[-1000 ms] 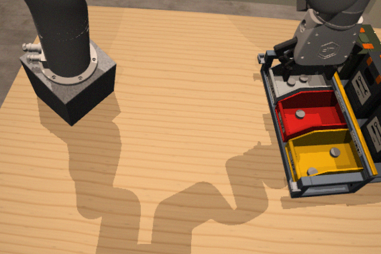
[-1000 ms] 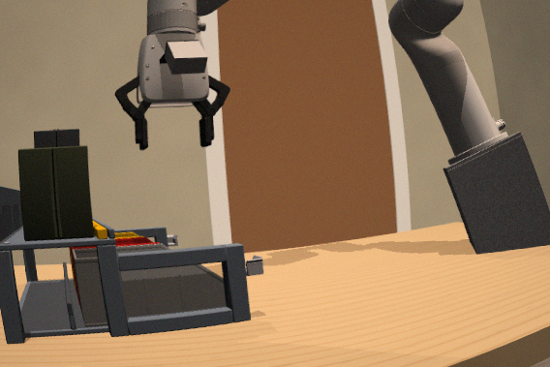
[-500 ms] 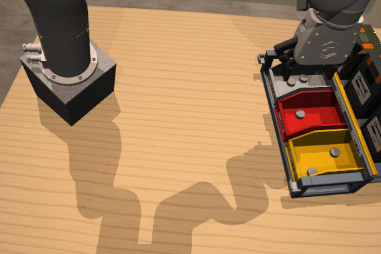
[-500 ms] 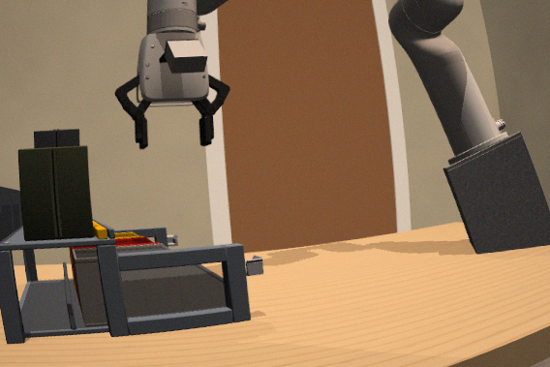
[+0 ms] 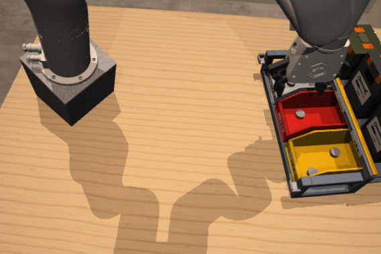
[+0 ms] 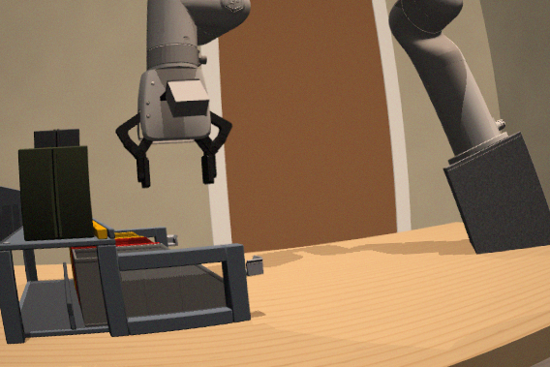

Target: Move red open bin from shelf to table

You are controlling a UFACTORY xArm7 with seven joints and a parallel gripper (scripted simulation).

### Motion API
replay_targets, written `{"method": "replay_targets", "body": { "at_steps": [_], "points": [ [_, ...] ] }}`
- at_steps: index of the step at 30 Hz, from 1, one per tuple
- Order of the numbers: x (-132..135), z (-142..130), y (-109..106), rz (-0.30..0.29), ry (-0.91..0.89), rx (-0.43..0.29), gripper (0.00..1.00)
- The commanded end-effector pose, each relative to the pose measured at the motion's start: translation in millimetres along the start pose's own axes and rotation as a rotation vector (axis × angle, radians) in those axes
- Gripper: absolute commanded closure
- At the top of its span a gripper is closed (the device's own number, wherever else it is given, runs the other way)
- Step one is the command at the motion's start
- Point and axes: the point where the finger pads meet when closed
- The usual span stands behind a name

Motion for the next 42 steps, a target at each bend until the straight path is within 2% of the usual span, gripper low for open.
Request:
{"method": "replay_targets", "body": {
  "at_steps": [1, 6, 18, 23, 42],
  "points": [
    [2, 0, 0, -0.003, 0.0, -0.001, 0.0],
    [1, 0, 44, -0.003, 0.0, -0.001, 0.0],
    [1, 0, 44, -0.003, 0.0, -0.001, 0.0],
    [1, 0, 34, -0.003, 0.0, -0.001, 0.0],
    [1, 0, 29, -0.003, 0.0, -0.001, 0.0]
  ]
}}
Point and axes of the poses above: the point where the finger pads meet when closed, its own y axis out along the fingers, its own x axis across the jaws, z = x × y, and after that the axes turned 6 degrees about -y, right-handed
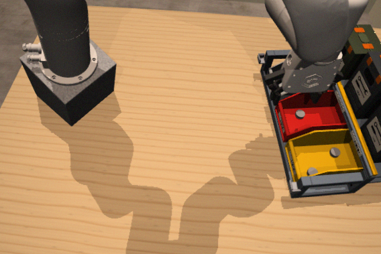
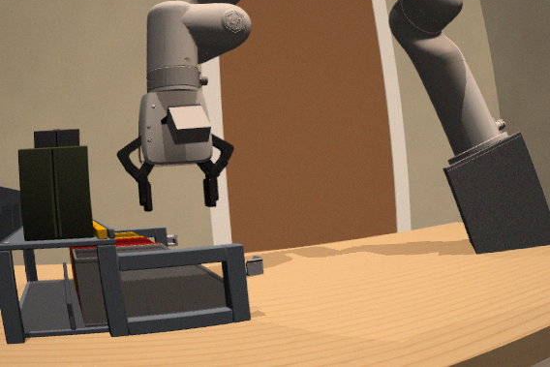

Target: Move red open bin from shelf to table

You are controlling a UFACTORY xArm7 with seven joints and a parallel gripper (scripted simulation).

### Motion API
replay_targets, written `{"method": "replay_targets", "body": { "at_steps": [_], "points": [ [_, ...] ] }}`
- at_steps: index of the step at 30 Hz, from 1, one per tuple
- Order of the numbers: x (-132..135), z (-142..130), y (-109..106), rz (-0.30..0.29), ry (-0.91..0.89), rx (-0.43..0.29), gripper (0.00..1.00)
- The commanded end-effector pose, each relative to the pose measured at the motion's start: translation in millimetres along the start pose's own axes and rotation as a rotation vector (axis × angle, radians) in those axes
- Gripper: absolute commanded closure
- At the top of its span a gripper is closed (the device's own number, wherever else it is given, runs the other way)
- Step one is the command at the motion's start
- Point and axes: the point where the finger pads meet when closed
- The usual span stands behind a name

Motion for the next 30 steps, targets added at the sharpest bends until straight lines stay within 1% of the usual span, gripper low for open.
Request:
{"method": "replay_targets", "body": {
  "at_steps": [1, 30],
  "points": [
    [1.6, -0.2, -3.2, -0.004, 0.0, -0.001, 0.0],
    [1.7, -0.2, -6.6, -0.004, 0.0, -0.001, 0.0]
  ]
}}
Point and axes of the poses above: the point where the finger pads meet when closed, its own y axis out along the fingers, its own x axis across the jaws, z = x × y, and after that the axes turned 6 degrees about -y, right-handed
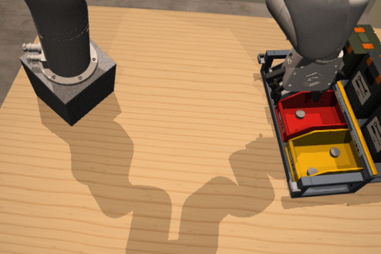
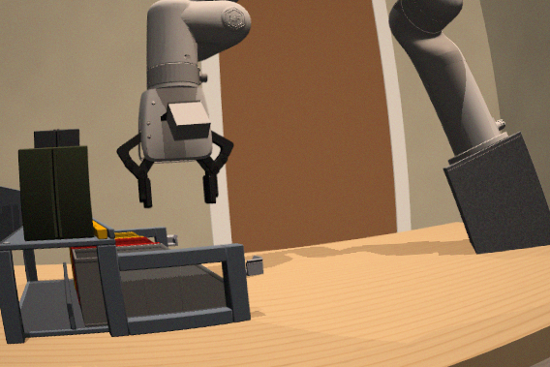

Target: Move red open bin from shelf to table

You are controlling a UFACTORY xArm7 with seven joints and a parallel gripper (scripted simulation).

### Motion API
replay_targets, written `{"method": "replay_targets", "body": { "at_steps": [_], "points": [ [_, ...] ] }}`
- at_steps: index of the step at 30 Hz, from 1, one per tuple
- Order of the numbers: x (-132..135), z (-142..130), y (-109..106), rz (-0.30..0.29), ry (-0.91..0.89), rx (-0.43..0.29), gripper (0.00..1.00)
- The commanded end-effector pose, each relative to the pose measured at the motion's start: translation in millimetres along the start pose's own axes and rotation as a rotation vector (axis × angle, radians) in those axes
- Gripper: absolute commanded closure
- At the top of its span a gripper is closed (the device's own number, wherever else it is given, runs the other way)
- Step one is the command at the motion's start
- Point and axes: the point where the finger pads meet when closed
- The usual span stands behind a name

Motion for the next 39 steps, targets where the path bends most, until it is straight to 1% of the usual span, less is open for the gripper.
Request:
{"method": "replay_targets", "body": {
  "at_steps": [1, 31, 36, 39],
  "points": [
    [2, 0, -2, -0.004, 0.0, -0.001, 0.0],
    [2, 0, -3, -0.004, 0.0, -0.001, 0.0],
    [2, 0, 27, -0.004, 0.0, -0.001, 0.0],
    [2, 0, 27, -0.004, 0.0, -0.001, 0.0]
  ]
}}
Point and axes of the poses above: the point where the finger pads meet when closed, its own y axis out along the fingers, its own x axis across the jaws, z = x × y, and after that the axes turned 6 degrees about -y, right-handed
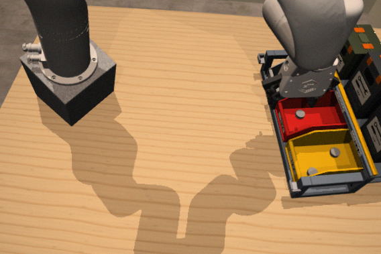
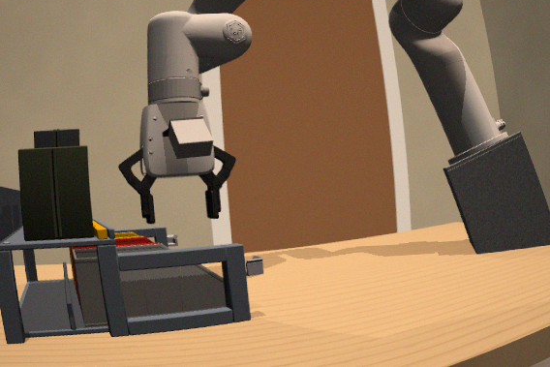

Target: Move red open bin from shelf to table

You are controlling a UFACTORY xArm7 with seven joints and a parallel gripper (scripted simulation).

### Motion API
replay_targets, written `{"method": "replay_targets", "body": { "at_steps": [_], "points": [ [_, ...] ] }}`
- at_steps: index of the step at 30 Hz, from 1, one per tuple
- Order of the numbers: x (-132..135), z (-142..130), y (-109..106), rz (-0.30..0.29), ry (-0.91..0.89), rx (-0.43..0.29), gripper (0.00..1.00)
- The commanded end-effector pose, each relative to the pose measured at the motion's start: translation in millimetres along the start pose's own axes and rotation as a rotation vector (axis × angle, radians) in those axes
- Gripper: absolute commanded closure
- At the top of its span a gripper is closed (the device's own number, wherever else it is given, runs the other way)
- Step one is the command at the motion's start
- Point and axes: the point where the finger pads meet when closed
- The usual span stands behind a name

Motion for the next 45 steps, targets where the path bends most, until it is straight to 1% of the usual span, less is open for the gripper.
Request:
{"method": "replay_targets", "body": {
  "at_steps": [1, 9, 14, 45],
  "points": [
    [4, -1, 6, -0.007, 0.0, -0.003, 0.0],
    [4, -1, 6, -0.007, 0.0, -0.003, 0.0],
    [4, -1, 51, -0.007, 0.0, -0.003, 0.0],
    [4, -1, 48, -0.007, 0.0, -0.002, 0.0]
  ]
}}
Point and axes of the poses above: the point where the finger pads meet when closed, its own y axis out along the fingers, its own x axis across the jaws, z = x × y, and after that the axes turned 6 degrees about -y, right-handed
